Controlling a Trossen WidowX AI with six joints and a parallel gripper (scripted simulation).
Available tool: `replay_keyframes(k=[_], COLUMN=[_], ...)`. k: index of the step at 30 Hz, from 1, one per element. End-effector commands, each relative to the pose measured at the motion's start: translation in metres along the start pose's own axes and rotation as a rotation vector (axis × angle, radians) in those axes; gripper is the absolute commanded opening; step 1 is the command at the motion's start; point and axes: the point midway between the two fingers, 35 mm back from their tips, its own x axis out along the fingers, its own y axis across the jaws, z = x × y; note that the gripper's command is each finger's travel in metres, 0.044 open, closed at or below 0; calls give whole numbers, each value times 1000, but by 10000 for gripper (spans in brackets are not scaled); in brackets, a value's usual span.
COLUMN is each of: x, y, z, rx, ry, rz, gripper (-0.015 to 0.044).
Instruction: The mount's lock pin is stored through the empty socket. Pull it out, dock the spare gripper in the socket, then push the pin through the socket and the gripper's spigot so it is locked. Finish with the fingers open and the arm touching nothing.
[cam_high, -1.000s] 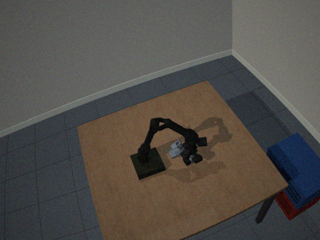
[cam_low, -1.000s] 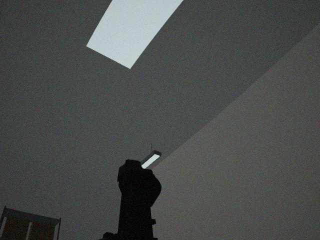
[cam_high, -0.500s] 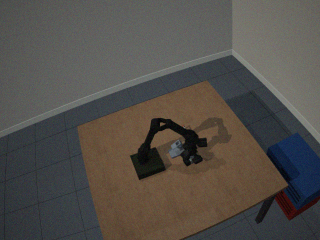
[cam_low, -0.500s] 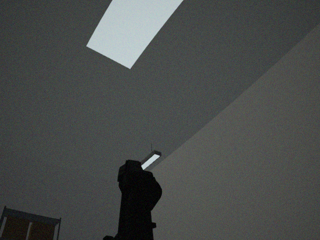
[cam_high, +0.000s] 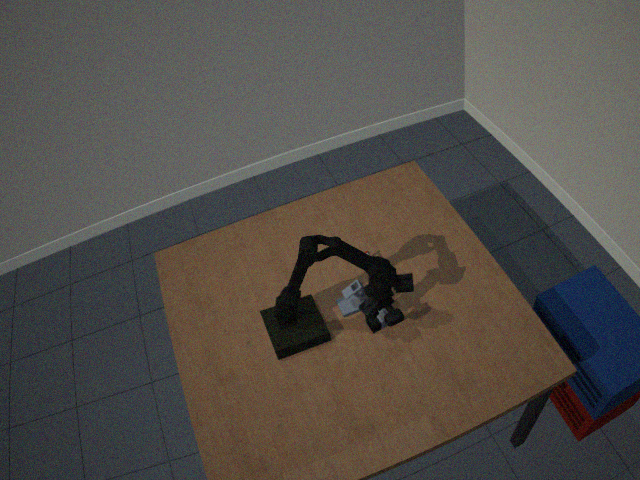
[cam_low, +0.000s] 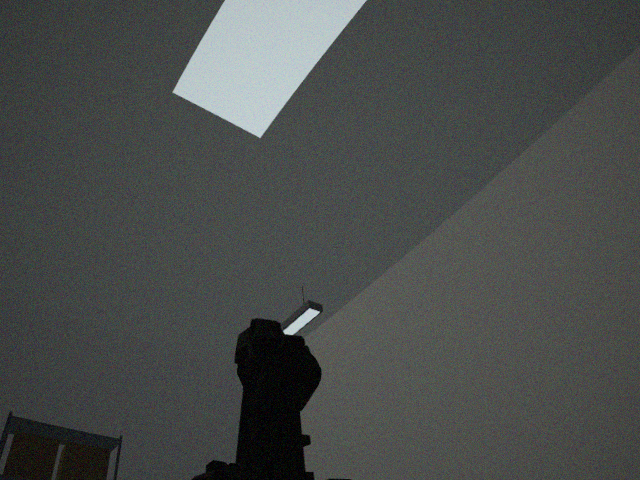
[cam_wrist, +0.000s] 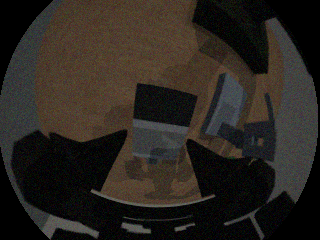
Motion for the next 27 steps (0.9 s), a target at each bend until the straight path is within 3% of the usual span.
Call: replay_keyframes(k=[1,15,27], x=[-9,-40,-33], y=[0,-3,-4], z=[-1,6,7], rx=[-1,9,10], ry=[2,-19,-22], rz=[1,-9,-11], gripper=[440,440,440])
